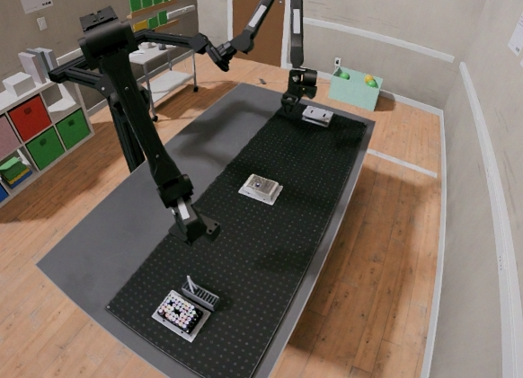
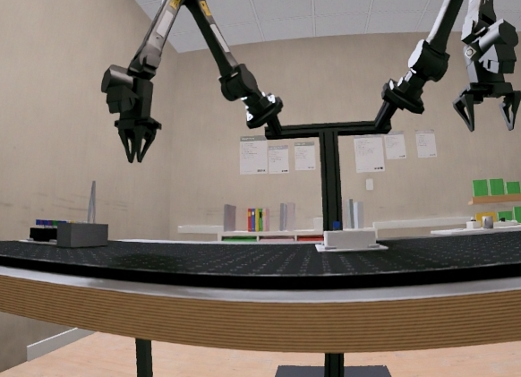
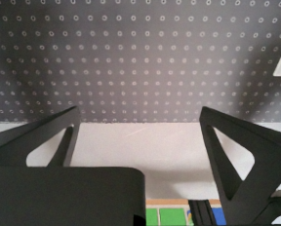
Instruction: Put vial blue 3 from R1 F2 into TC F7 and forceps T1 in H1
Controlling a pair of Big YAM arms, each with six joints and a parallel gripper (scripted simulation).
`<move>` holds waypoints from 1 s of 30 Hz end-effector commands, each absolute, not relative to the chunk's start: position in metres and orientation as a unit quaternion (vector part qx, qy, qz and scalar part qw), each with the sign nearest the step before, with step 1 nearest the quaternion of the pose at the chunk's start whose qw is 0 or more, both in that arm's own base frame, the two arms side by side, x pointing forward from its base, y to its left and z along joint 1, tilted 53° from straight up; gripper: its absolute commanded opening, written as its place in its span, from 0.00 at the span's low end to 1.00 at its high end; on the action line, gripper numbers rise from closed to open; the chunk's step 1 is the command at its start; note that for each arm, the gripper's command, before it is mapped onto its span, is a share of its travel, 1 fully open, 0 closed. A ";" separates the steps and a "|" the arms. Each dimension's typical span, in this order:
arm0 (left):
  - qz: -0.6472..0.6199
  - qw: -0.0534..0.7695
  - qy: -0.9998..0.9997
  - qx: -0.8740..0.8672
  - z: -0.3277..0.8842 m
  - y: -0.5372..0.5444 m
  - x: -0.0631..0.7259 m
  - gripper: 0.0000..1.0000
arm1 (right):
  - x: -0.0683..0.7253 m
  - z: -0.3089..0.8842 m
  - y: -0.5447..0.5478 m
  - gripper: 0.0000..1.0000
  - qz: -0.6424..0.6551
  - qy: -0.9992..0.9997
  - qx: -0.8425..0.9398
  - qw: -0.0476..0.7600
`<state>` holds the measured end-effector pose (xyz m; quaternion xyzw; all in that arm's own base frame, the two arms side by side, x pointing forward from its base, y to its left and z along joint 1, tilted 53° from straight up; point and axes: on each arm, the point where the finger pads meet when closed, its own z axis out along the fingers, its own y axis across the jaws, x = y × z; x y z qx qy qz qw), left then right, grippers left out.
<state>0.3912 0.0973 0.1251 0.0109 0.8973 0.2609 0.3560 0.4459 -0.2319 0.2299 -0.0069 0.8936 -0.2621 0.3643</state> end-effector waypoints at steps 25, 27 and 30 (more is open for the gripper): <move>0.262 0.362 0.894 0.013 0.129 0.097 0.393 1.00 | 0.480 0.287 -0.314 0.24 -0.265 0.895 -0.012 0.358; 0.262 0.362 0.894 0.013 0.129 0.097 0.393 1.00 | 0.482 0.291 -0.320 0.24 -0.265 0.895 -0.012 0.358; 0.262 0.362 0.894 0.013 0.129 0.097 0.393 1.00 | 0.484 0.286 -0.312 0.24 -0.261 0.897 -0.019 0.357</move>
